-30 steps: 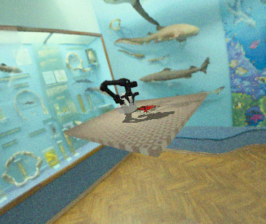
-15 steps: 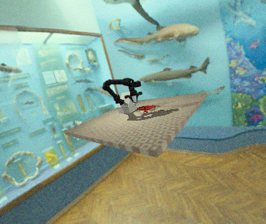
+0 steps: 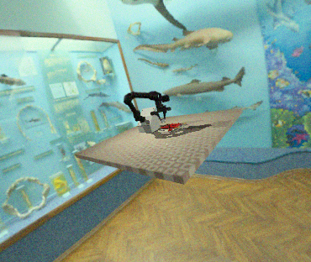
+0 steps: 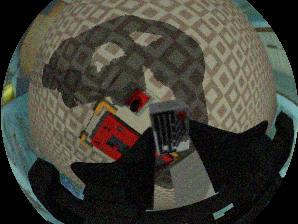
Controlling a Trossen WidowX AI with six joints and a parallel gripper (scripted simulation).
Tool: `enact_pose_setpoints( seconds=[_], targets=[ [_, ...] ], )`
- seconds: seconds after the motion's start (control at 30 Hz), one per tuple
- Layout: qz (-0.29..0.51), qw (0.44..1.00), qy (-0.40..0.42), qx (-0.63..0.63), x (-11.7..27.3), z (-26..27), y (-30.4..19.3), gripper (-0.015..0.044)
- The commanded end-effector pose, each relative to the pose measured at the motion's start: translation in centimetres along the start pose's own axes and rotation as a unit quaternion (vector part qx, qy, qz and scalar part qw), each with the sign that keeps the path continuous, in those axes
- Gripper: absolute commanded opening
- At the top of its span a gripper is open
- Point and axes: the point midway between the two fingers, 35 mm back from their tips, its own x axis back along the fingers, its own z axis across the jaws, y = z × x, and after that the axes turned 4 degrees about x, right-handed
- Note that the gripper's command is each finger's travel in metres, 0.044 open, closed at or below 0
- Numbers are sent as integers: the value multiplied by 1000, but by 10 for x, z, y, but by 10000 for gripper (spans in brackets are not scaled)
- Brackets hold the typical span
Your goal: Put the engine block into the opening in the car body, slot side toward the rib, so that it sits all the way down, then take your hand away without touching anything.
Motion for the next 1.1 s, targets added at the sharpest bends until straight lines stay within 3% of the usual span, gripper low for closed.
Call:
enact_pose_setpoints(
  seconds=[0.0,1.07],
  targets=[
    [3,1000,1,30,-4,13,-6,0],
    [3,967,0,255,-40,94,-59,0]
  ],
)
